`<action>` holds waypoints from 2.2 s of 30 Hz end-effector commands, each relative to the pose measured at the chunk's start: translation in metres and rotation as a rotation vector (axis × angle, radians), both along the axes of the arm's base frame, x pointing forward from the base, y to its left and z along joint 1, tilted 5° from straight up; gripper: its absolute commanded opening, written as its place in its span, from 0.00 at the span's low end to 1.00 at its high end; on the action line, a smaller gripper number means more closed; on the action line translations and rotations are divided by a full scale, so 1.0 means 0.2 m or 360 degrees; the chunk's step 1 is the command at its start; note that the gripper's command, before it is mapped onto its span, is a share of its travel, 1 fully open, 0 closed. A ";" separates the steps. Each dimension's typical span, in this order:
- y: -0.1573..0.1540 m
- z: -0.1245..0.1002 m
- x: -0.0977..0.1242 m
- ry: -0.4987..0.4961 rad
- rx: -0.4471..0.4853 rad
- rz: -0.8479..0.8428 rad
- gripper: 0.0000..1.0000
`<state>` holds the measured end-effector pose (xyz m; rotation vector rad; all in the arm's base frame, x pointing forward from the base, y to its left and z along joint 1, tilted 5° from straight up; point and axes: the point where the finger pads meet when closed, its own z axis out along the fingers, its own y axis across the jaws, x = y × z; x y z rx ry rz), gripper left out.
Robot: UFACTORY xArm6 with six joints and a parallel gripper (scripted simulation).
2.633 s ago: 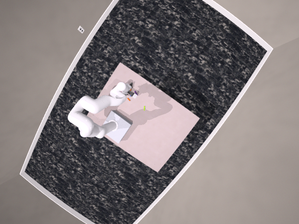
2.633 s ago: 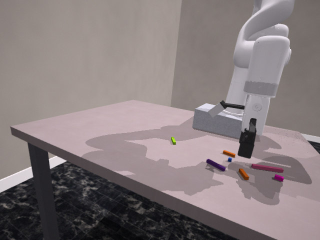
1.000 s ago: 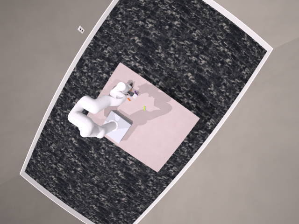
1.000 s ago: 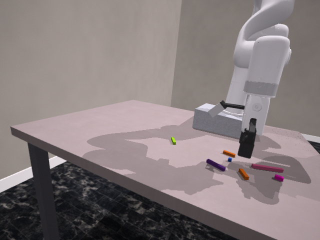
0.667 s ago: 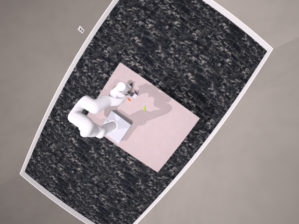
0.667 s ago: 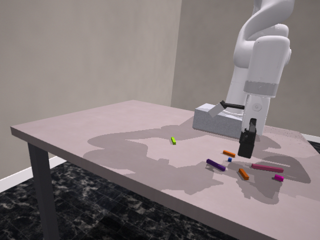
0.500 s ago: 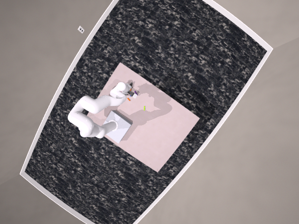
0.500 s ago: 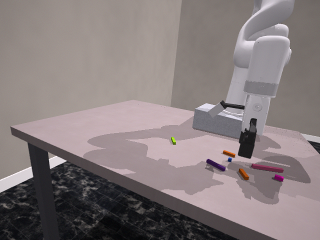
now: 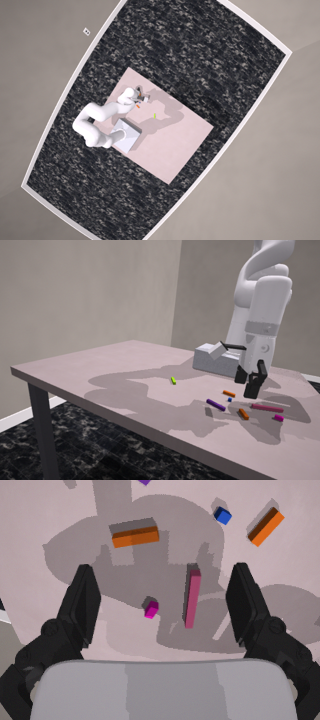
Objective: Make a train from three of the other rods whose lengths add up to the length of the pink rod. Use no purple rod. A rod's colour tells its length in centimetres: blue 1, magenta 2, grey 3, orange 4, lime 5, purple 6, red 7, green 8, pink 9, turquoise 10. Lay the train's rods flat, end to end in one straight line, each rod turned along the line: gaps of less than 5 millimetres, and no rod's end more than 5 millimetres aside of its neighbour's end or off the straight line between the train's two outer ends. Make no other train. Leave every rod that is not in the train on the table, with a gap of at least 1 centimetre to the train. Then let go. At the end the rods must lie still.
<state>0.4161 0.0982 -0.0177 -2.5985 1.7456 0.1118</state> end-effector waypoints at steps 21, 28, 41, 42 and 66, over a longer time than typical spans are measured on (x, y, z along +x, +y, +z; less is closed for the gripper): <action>0.00 0.01 0.01 -0.0064 0.0081 0.1083 1.00; 0.00 0.01 0.01 -0.0080 0.0097 0.1388 1.00; 0.00 0.01 0.01 -0.0110 0.0124 0.1931 1.00; 0.00 0.01 0.01 -0.0112 0.0126 0.1974 1.00; 0.01 0.01 0.01 -0.0168 0.0175 0.2996 1.00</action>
